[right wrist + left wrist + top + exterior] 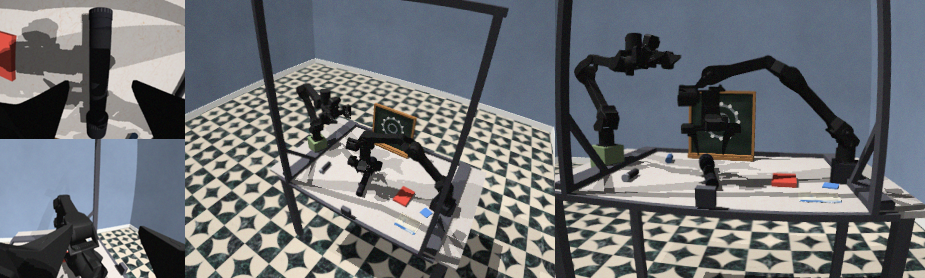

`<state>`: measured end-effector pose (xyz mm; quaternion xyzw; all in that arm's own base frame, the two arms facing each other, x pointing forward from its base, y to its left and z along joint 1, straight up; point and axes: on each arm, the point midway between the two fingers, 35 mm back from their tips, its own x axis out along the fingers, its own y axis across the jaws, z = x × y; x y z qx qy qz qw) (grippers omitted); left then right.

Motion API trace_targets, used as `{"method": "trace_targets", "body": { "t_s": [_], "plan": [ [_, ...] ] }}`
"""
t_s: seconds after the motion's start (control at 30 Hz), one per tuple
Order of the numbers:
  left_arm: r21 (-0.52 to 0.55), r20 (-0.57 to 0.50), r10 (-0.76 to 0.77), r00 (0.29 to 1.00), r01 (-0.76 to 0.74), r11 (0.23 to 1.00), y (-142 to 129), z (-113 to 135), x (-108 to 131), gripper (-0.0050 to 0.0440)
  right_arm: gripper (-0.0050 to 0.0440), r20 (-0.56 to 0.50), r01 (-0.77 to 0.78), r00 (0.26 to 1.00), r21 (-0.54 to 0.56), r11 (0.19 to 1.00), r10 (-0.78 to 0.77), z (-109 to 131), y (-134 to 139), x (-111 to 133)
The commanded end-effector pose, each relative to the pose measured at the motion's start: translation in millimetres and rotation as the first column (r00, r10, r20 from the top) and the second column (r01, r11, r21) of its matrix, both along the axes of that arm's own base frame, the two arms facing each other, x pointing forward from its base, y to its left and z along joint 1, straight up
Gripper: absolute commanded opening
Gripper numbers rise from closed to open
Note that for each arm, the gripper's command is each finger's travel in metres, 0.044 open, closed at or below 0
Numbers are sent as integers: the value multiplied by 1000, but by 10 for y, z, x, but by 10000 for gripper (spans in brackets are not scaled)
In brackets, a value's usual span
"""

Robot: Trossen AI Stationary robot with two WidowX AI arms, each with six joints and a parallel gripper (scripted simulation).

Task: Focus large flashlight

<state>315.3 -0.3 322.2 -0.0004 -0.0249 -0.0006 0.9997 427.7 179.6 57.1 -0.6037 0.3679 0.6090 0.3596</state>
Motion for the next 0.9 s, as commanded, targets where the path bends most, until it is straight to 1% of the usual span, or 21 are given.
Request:
{"method": "trace_targets", "body": {
  "t_s": [0.0,0.07,0.57,0.63,0.87],
  "plan": [
    [5,16,-2,1000,2,1000,-2,67,-10,384,374,38,-4,999,15,1000,3,137,24,59],
    [5,16,-2,1000,2,1000,-2,67,-10,384,374,38,-4,999,15,1000,3,137,24,59],
    [5,16,-2,1000,2,1000,-2,67,-10,384,374,37,-4,999,15,1000,3,-115,22,58],
    [5,16,-2,1000,2,1000,-2,67,-10,384,374,37,-4,999,15,1000,3,-115,22,58],
    [5,16,-2,1000,2,1000,-2,67,-10,384,374,37,-4,999,15,1000,3,-226,20,57]
  ]
}}
